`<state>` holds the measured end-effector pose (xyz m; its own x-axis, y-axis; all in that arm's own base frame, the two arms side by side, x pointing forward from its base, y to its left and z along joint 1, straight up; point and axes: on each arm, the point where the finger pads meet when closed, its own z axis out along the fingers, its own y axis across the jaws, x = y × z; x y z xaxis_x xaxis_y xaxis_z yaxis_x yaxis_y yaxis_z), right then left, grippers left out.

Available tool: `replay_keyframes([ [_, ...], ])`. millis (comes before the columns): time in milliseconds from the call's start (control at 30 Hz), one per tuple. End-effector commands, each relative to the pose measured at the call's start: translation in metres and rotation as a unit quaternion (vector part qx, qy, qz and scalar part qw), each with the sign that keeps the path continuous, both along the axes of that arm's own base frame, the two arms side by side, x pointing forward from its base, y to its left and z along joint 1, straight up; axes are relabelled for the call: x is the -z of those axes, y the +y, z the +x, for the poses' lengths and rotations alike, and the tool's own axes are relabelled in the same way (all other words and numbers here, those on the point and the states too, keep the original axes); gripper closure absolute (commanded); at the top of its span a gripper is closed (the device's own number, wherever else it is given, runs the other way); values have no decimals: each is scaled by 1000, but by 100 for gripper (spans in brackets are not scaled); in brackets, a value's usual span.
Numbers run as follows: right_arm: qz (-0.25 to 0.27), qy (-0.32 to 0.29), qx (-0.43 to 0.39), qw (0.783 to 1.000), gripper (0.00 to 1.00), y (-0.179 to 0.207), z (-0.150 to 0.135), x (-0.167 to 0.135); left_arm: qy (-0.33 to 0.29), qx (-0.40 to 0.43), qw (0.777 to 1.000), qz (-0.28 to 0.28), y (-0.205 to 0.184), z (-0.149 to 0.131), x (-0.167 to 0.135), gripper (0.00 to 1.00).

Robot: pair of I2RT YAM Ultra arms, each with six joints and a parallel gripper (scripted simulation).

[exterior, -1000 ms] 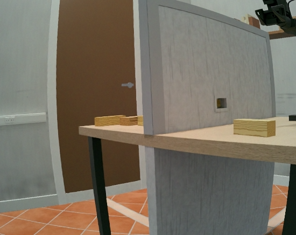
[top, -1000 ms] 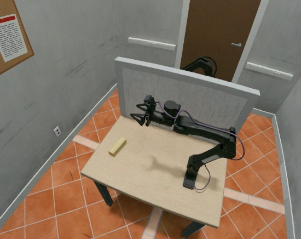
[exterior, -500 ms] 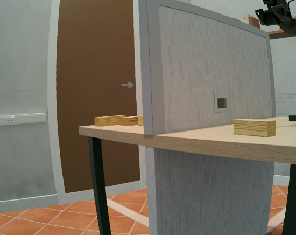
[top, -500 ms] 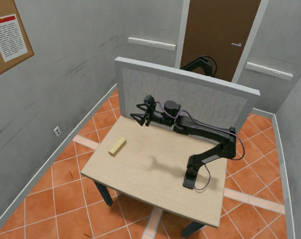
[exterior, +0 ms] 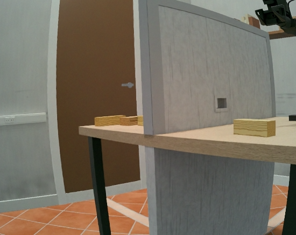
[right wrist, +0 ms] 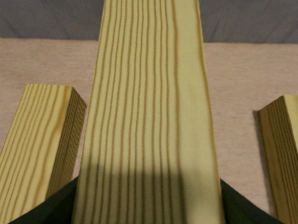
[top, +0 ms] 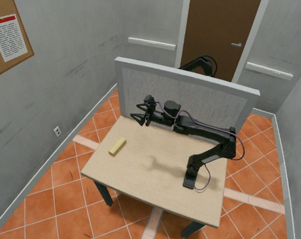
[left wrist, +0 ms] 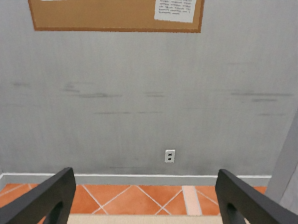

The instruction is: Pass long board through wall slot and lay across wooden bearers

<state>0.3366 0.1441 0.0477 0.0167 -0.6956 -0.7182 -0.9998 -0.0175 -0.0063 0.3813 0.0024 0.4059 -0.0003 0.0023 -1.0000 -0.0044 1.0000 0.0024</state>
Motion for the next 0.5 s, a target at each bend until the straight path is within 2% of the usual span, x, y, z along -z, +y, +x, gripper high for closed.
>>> replay_keyframes([
  [0,36,-53,-10,998,100,13,17,-34,-46,-1,999,-1,-1,-7,-39,23],
  [267,36,-51,-6,998,100,12,16,-32,-46,-1,999,-1,-1,-7,-39,23],
  [333,35,-26,-5,999,100,11,1,-18,-46,-1,999,-1,-1,-7,-39,23],
  [467,36,-47,-6,998,100,12,13,-29,-46,-1,999,-1,-1,-7,-39,23],
])
